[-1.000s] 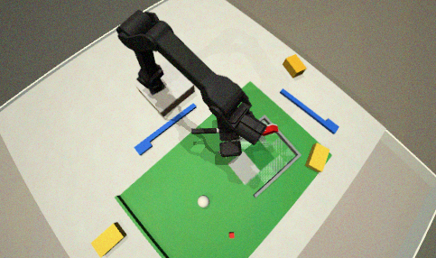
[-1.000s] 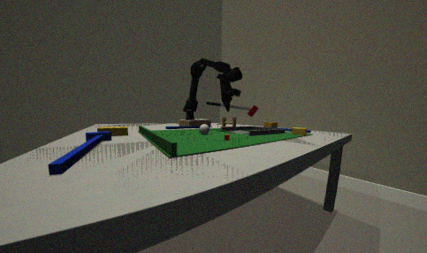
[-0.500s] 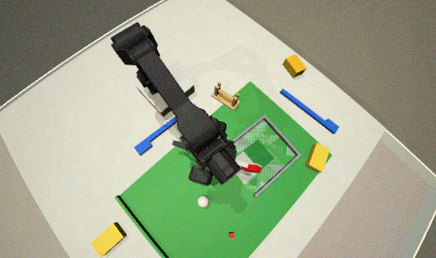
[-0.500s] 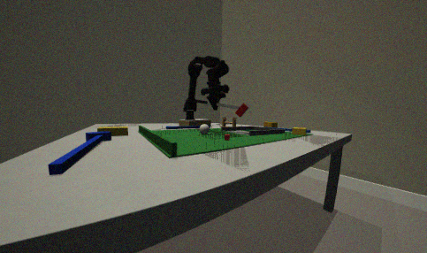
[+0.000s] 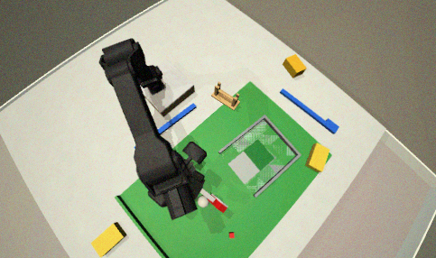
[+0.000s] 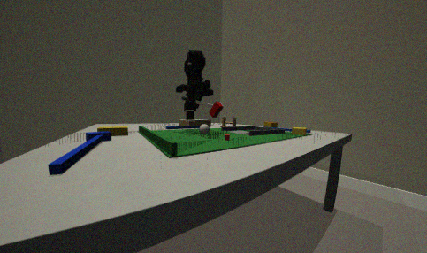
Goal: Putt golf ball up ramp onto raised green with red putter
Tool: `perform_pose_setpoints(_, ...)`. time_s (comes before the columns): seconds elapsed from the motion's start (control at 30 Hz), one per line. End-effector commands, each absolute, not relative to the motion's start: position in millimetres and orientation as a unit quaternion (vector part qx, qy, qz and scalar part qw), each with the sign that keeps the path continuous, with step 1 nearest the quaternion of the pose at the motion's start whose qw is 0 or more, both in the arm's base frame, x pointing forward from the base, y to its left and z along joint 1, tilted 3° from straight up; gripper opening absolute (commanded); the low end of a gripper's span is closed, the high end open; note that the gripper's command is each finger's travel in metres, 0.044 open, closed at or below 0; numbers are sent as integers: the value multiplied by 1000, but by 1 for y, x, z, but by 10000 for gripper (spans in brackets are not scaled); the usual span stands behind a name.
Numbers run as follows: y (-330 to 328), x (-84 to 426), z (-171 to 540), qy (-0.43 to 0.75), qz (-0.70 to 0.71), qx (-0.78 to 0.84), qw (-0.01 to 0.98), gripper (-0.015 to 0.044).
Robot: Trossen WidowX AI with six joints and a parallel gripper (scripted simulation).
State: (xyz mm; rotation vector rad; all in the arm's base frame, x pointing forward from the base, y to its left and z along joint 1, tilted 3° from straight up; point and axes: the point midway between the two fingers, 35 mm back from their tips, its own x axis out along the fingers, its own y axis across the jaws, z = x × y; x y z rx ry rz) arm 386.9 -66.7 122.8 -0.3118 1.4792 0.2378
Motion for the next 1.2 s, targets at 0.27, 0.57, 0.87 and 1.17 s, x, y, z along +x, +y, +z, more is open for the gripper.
perform_pose_setpoints(0.27,-135,377,131,688,16,-64,723,0)
perform_pose_setpoints(0.57,-136,379,110,688,16,-64,723,0)
perform_pose_setpoints(0.87,-137,379,90,688,16,-64,723,0)
perform_pose_setpoints(1.17,-138,380,77,688,16,-64,723,0)
